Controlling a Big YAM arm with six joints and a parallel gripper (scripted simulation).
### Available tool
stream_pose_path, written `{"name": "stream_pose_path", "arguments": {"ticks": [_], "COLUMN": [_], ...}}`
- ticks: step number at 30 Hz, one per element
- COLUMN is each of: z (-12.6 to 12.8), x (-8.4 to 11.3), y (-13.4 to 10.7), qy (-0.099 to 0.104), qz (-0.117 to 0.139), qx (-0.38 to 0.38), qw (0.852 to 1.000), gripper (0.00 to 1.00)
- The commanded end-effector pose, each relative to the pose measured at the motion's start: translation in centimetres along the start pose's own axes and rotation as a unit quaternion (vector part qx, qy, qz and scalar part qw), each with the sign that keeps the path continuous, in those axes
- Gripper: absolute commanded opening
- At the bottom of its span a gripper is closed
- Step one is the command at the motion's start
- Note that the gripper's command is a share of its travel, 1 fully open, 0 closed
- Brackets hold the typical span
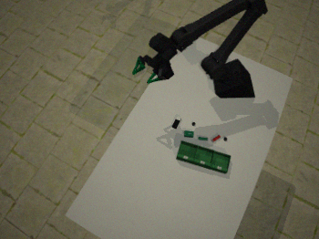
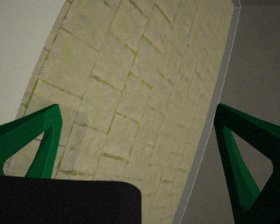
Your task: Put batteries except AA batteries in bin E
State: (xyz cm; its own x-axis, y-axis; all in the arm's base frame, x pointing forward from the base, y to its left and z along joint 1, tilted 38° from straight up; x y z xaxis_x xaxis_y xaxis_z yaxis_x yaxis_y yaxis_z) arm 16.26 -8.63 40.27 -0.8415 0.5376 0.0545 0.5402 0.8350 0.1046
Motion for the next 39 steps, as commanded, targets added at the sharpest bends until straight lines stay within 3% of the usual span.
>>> {"name": "stream_pose_path", "arguments": {"ticks": [1,17,18,39], "z": [-0.36,-0.36,0.0,0.0], "x": [0.13,0.13,0.0,0.0], "y": [0.03,0.03,0.01,0.01], "qy": [-0.004,-0.004,0.0,0.0], "qz": [-0.001,-0.001,0.0,0.0], "qx": [-0.001,-0.001,0.0,0.0], "qw": [1.0,1.0,1.0,1.0], "gripper": [1.0,1.0,0.09,0.09]}}
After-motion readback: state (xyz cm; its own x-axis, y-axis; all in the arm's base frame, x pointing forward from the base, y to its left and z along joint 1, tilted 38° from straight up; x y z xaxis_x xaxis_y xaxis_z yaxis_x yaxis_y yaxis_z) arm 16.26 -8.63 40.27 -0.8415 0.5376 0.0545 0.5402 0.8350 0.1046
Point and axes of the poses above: the point where the finger pads meet when closed, its own x axis back along the fingers, its own z axis across the jaws, y = z × x, the point moved 9 cm from there along x, back along the fingers, and after that the axes turned 4 degrees about -x, right-handed, at the moved point
